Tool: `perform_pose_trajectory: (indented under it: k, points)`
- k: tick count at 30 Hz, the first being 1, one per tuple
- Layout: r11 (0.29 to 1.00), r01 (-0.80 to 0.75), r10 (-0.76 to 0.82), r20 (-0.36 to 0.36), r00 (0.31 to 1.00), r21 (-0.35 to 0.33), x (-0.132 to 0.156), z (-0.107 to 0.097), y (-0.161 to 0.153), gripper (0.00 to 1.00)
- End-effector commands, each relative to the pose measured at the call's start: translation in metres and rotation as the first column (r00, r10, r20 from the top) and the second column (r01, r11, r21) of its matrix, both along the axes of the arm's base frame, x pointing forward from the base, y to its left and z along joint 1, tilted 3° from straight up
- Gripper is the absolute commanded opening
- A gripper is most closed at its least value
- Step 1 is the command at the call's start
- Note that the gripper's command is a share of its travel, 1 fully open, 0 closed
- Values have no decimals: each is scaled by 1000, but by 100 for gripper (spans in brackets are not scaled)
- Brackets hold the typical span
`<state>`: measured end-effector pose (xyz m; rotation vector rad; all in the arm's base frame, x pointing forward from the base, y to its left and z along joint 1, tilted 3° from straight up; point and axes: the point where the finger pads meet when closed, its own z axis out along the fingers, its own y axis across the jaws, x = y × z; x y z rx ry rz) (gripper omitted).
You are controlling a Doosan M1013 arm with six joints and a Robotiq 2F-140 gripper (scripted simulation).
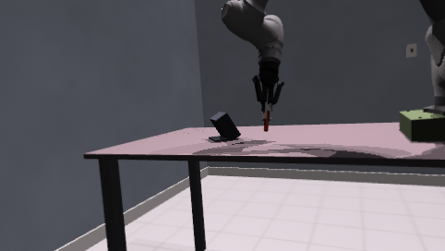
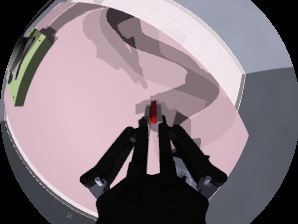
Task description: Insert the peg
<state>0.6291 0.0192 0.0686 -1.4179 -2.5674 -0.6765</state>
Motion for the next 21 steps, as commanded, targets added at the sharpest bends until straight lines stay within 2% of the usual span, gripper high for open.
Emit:
perform_pose_trajectory:
  k: [1, 11, 21]
  points:
    - [998, 48, -48, -7, 999, 31, 0, 0, -1, 0]
    - [980, 169, -167, -31, 986, 104, 3, 1, -6, 0]
    - [929, 317, -309, -70, 948, 190, 8, 4, -14, 0]
